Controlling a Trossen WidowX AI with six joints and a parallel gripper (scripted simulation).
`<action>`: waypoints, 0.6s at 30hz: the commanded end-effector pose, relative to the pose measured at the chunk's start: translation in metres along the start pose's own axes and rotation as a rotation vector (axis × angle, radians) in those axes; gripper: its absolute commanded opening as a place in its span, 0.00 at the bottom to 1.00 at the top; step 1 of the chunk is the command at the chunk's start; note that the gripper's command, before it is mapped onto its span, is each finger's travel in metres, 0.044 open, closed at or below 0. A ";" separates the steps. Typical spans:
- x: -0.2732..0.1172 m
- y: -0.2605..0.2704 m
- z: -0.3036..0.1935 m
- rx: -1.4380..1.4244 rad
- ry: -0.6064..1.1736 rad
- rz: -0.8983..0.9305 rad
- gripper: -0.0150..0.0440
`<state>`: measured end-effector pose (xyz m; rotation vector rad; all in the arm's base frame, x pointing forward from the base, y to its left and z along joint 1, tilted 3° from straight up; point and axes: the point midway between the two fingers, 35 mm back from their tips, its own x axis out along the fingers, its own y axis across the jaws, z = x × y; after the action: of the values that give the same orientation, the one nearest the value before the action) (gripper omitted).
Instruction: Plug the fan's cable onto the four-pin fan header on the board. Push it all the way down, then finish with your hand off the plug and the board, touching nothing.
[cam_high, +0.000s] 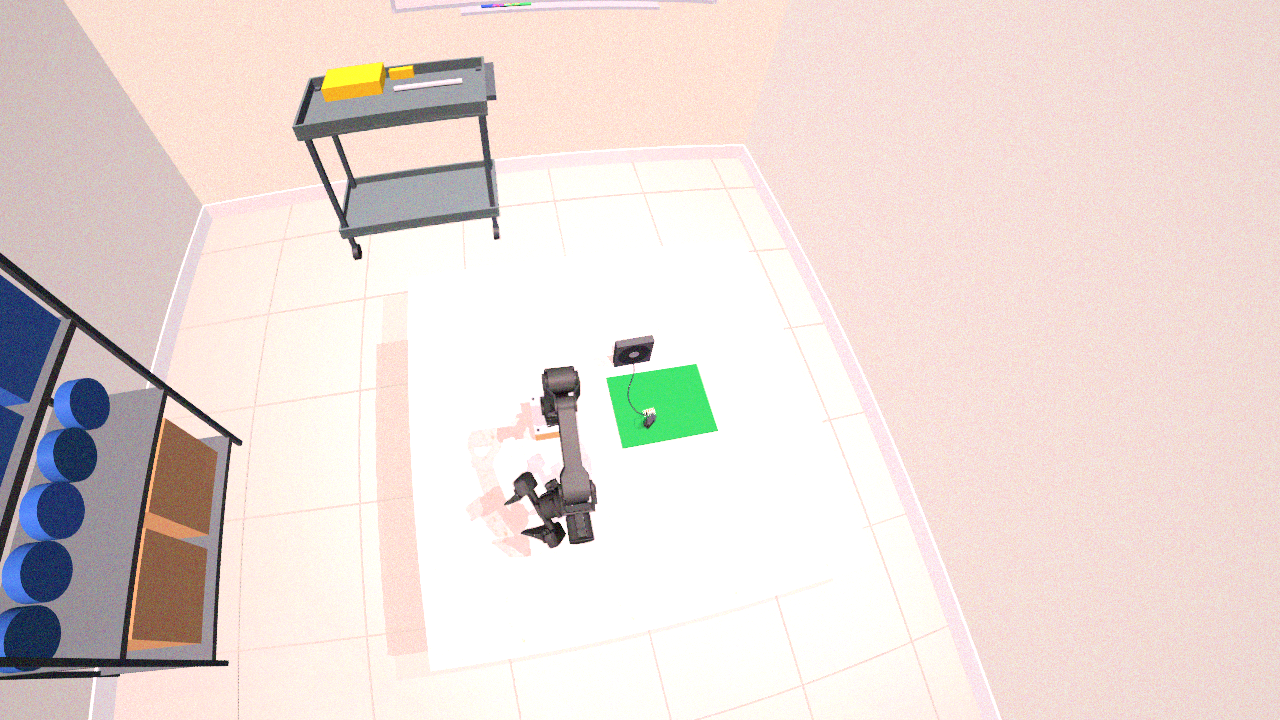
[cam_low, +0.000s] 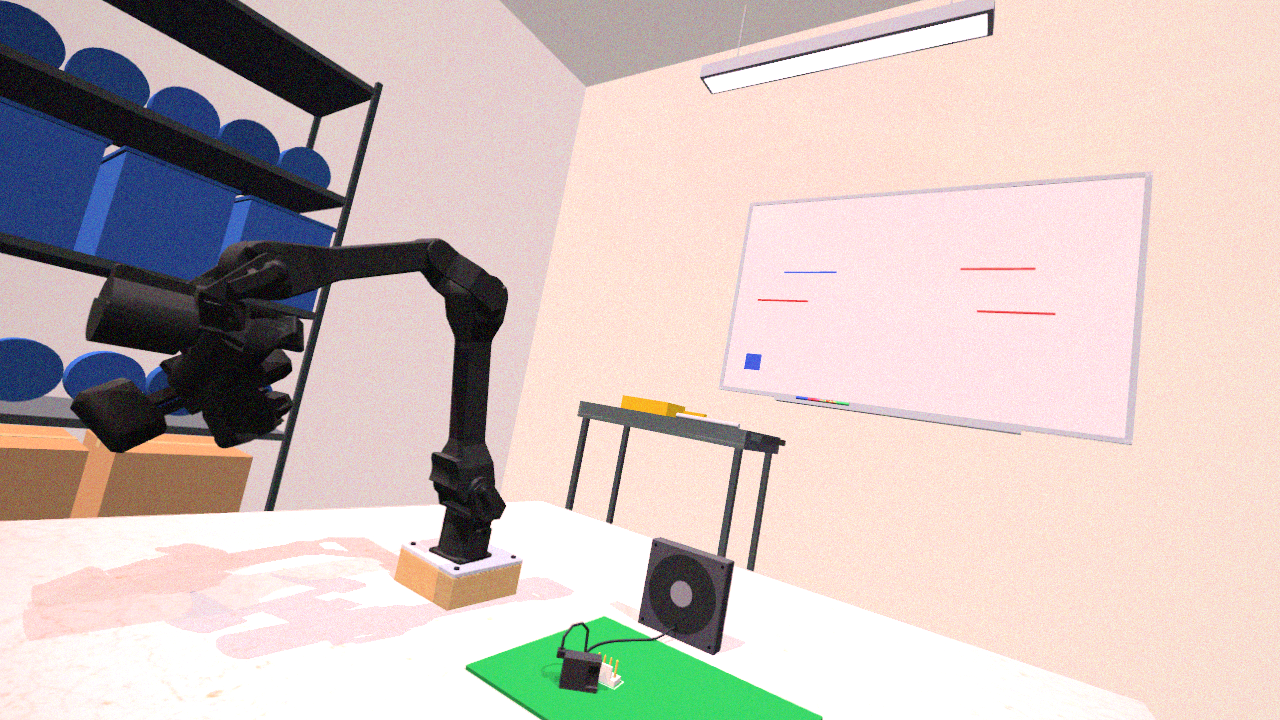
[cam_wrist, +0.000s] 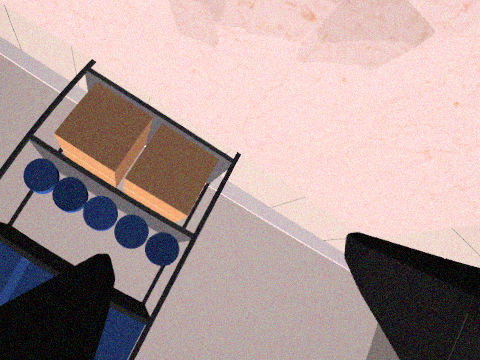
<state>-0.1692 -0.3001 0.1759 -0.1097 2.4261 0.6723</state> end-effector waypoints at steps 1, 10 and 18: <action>0.000 0.000 0.000 0.000 0.000 0.000 0.98; -0.037 -0.030 0.025 0.353 -0.044 -0.140 1.00; -0.107 -0.065 0.080 0.929 -0.262 -0.306 1.00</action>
<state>-0.0917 -0.3242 0.1597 -0.0997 2.3859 -0.0481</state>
